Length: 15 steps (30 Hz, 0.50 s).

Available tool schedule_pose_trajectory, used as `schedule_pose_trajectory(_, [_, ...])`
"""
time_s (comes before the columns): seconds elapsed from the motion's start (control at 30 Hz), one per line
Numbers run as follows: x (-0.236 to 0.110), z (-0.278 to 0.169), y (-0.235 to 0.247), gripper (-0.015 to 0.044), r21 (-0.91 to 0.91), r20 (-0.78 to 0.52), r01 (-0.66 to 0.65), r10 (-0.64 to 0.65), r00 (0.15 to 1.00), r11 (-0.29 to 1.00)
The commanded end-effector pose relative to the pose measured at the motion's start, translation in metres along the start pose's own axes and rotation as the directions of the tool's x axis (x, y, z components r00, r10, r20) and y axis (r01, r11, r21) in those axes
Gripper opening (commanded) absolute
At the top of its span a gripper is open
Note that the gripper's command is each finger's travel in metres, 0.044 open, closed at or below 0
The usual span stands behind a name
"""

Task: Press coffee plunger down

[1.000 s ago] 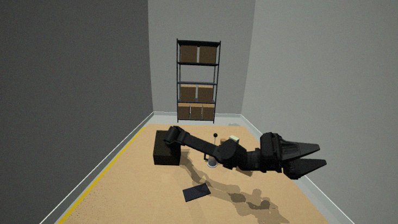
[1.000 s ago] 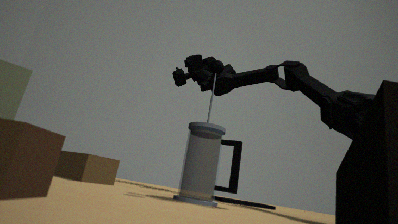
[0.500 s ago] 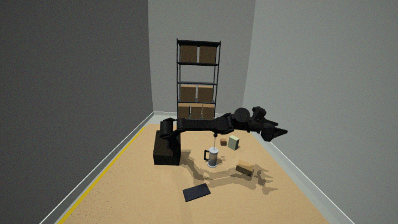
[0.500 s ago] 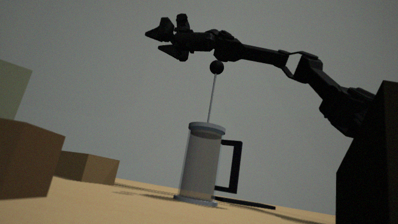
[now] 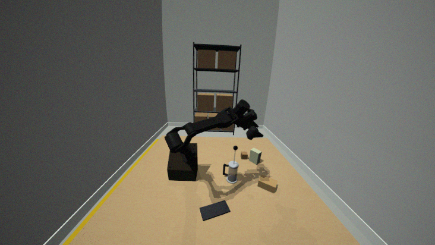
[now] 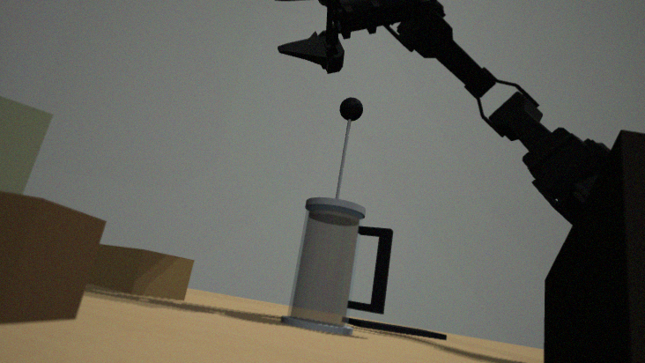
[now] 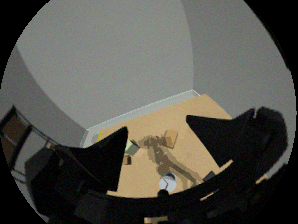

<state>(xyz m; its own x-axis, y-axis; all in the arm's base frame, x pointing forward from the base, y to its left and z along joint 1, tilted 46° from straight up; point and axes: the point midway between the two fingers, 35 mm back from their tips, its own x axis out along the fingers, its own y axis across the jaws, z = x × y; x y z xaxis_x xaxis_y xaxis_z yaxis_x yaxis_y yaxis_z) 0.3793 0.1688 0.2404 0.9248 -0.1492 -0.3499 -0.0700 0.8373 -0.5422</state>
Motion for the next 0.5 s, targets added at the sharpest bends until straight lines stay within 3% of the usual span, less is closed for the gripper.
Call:
schedule_pose_trajectory(0.0, [-0.040, -0.052, 0.029, 0.0440, -0.022, -0.101, 0.040, -0.042, 0.994, 0.999])
schedule_pose_trajectory(0.23, [-0.102, -0.116, 0.038, 0.0440, -0.137, -0.059, 0.171, -0.181, 0.982, 0.976])
schedule_pose_trajectory(0.47, [-0.098, -0.138, 0.034, 0.0440, -0.146, -0.046, 0.182, -0.191, 0.981, 0.972])
